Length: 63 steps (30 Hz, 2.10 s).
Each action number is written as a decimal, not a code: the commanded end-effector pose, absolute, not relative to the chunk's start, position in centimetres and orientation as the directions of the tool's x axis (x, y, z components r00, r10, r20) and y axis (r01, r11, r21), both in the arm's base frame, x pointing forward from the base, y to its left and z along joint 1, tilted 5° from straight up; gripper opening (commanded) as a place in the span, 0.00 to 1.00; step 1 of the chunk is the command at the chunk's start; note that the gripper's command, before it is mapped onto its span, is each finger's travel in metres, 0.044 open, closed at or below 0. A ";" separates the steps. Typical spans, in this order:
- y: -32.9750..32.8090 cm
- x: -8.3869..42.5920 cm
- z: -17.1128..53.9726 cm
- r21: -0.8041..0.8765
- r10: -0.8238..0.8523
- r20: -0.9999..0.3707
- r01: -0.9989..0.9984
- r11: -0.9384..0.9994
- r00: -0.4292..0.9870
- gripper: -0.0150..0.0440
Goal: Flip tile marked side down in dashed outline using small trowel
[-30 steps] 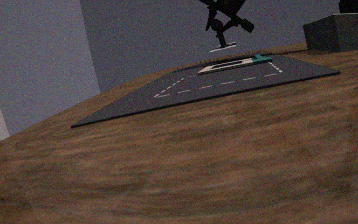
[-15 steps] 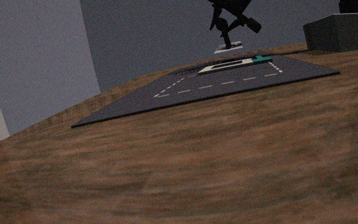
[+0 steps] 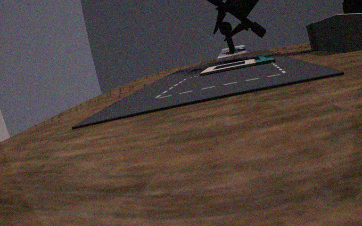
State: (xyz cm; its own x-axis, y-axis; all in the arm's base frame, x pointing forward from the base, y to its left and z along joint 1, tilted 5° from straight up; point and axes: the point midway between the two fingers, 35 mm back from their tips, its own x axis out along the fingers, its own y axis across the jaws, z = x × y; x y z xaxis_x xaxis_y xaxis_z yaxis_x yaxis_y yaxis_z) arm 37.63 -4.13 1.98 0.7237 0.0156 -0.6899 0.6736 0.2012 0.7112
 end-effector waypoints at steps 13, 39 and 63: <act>-4.0 37.4 -0.2 0.719 0.010 -0.681 0.666 0.200 0.732 0.25; -0.3 36.9 -0.5 0.718 0.012 -0.683 0.668 0.198 0.730 0.25; 1.1 36.7 0.6 0.726 0.076 -0.686 0.676 0.122 0.723 0.25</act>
